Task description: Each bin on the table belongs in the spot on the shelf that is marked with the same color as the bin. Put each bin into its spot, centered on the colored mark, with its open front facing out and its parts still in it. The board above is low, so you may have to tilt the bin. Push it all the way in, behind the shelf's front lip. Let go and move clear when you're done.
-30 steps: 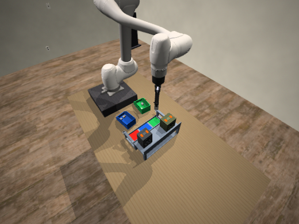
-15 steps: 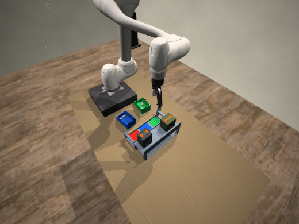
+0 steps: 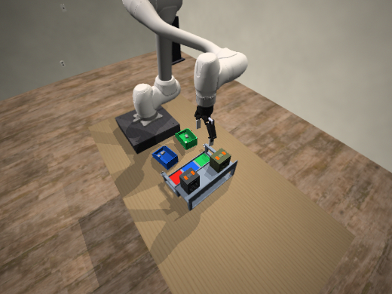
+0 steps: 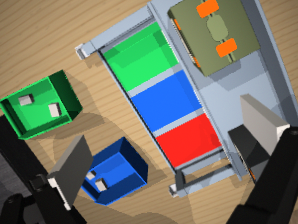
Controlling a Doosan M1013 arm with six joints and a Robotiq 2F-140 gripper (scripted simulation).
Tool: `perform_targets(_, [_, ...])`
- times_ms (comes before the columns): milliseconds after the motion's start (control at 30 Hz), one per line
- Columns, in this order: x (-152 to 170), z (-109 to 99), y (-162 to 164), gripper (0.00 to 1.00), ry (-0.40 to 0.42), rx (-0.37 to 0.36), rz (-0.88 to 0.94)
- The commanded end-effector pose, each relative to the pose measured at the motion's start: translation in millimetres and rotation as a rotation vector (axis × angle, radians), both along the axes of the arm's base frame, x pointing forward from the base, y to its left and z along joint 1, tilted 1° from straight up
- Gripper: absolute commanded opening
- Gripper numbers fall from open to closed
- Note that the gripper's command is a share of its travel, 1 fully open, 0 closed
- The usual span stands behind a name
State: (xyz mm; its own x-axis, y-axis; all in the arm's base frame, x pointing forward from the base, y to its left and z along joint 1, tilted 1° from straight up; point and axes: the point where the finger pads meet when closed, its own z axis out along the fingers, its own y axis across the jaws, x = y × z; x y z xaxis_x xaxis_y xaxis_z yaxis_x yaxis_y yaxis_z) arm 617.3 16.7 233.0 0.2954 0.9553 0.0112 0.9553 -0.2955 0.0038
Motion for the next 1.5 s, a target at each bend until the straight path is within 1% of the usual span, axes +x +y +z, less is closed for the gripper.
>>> perform_targets(0, [-5,-11,2,1.00,-0.003,0.000,0.168])
perform_targets(67, [-7,-14,3,1.00,-0.004,0.000,0.215])
perform_targets(333, [-7,-14,3,1.00,-0.004,0.000,0.215])
perform_targets(400, [-12,-23,4,1.00,-0.006,0.000,0.349])
perform_targets(467, [-12,-23,4,1.00,-0.006,0.000,0.349])
perform_targets(600, [-19,-37,7,1.00,-0.009,0.000,0.555])
perform_targets(900, [-20,-39,7,1.00,-0.010,-0.001,0.575])
perform_targets(967, [-23,-45,8,1.00,-0.012,-0.001,0.667])
perform_targets(1033, [-23,-45,8,1.00,-0.012,-0.001,0.667])
perform_targets(1233, [-31,-57,10,1.00,-0.015,-0.002,0.858])
perform_targets(1467, [-34,-63,11,1.00,-0.017,-0.003,0.945])
